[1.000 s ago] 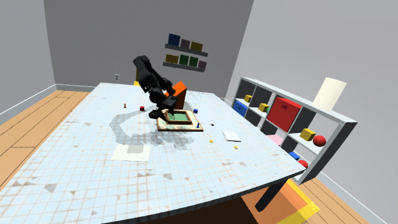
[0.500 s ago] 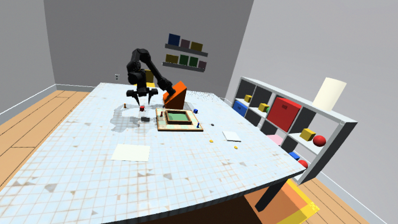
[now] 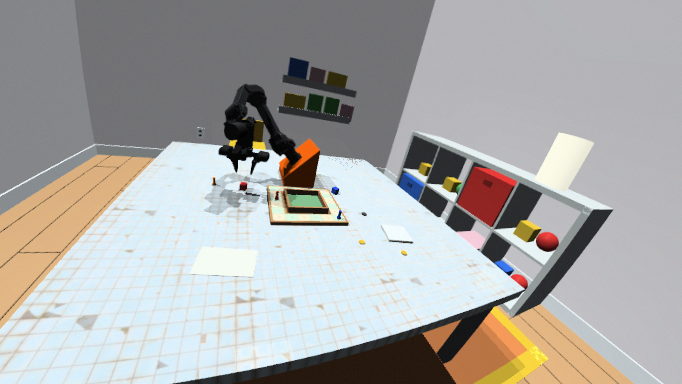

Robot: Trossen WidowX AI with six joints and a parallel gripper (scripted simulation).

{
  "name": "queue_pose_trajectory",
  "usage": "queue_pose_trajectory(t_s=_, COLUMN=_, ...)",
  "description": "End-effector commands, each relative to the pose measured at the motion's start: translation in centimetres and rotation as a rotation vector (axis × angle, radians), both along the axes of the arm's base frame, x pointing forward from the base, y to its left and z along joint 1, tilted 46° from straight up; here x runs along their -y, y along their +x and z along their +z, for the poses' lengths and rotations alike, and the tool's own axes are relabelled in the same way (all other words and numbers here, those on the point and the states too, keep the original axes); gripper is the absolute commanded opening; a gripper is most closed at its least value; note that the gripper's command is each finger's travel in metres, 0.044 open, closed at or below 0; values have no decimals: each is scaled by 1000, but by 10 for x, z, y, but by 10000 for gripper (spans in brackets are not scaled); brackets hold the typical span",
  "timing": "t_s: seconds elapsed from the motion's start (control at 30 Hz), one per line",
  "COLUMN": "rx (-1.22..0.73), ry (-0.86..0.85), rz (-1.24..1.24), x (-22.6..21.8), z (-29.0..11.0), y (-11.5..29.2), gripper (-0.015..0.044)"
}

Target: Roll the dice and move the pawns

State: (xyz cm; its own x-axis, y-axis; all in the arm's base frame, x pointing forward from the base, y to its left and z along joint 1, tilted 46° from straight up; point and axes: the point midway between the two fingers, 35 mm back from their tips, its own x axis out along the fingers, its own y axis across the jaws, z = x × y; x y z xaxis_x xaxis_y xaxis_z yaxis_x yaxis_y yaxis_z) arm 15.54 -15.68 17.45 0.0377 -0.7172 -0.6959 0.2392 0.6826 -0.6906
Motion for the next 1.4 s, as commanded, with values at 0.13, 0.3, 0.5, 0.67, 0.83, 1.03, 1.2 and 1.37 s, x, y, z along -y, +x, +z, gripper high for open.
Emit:
queue_pose_trajectory(t_s=0.13, rx=4, ry=-7, rz=-10, x=13, z=-13, y=-2, gripper=275)
queue_pose_trajectory(t_s=0.3, rx=4, ry=-9, rz=-10, x=21, z=-21, y=-2, gripper=275)
queue_pose_trajectory(t_s=0.5, rx=4, ry=-8, rz=-10, x=26, z=-26, y=-1, gripper=275)
queue_pose_trajectory(t_s=0.67, rx=4, ry=-8, rz=-10, x=32, z=-31, y=0, gripper=275)
queue_pose_trajectory(t_s=0.83, rx=4, ry=-9, rz=-10, x=38, z=-37, y=0, gripper=275)
queue_pose_trajectory(t_s=1.03, rx=3, ry=-10, rz=-10, x=44, z=-43, y=0, gripper=275)
queue_pose_trajectory(t_s=1.2, rx=3, ry=-11, rz=-10, x=44, z=-43, y=0, gripper=170)
queue_pose_trajectory(t_s=1.37, rx=3, ry=-11, rz=-10, x=44, z=-43, y=0, gripper=78)
